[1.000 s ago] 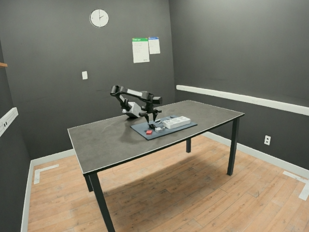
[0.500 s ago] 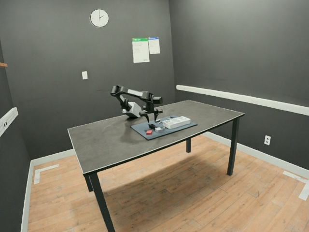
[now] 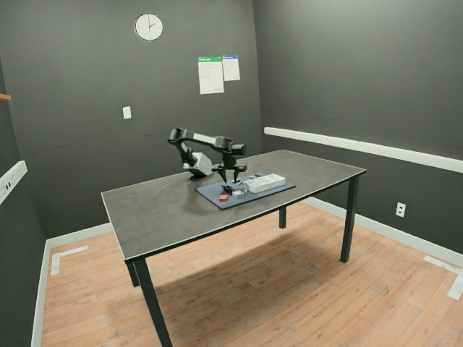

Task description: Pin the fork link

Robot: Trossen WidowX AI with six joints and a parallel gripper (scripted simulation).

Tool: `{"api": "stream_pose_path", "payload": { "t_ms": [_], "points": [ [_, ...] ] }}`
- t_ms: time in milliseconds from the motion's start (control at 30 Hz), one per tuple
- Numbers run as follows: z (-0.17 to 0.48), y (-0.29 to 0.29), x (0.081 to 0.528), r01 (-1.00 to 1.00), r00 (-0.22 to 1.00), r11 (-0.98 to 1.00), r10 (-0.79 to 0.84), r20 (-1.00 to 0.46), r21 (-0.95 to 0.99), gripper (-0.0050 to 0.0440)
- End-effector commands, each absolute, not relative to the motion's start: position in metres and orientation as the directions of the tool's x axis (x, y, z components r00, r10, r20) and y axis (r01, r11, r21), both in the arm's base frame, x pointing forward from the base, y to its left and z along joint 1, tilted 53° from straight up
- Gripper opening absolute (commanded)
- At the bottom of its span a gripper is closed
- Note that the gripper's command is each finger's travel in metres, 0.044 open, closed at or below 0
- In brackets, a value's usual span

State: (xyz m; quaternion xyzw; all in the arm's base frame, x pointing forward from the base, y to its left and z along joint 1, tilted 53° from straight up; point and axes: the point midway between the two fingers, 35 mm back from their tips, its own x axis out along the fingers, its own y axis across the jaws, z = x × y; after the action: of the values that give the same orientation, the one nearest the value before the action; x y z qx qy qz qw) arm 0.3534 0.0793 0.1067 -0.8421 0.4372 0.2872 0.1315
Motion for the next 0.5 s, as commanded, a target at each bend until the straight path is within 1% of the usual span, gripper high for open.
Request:
{"api": "stream_pose_path", "payload": {
  "t_ms": [0, 167, 233, 267, 467],
  "points": [
    [0.112, 0.087, 0.363, -0.889, 0.443, -0.415, -0.669, -0.597, -0.195, 0.025],
    [0.113, 0.093, 0.374, -0.872, 0.449, -0.181, -0.665, -0.596, -0.455, 0.025],
    [0.113, 0.093, 0.374, -0.872, 0.449, -0.181, -0.665, -0.596, -0.455, 0.025],
    [0.113, 0.094, 0.376, -0.831, 0.442, -0.055, -0.669, -0.597, -0.554, 0.025],
    [0.114, 0.102, 0.39, -0.621, 0.456, 0.242, -0.662, -0.595, -0.745, 0.025]
  ]
}}
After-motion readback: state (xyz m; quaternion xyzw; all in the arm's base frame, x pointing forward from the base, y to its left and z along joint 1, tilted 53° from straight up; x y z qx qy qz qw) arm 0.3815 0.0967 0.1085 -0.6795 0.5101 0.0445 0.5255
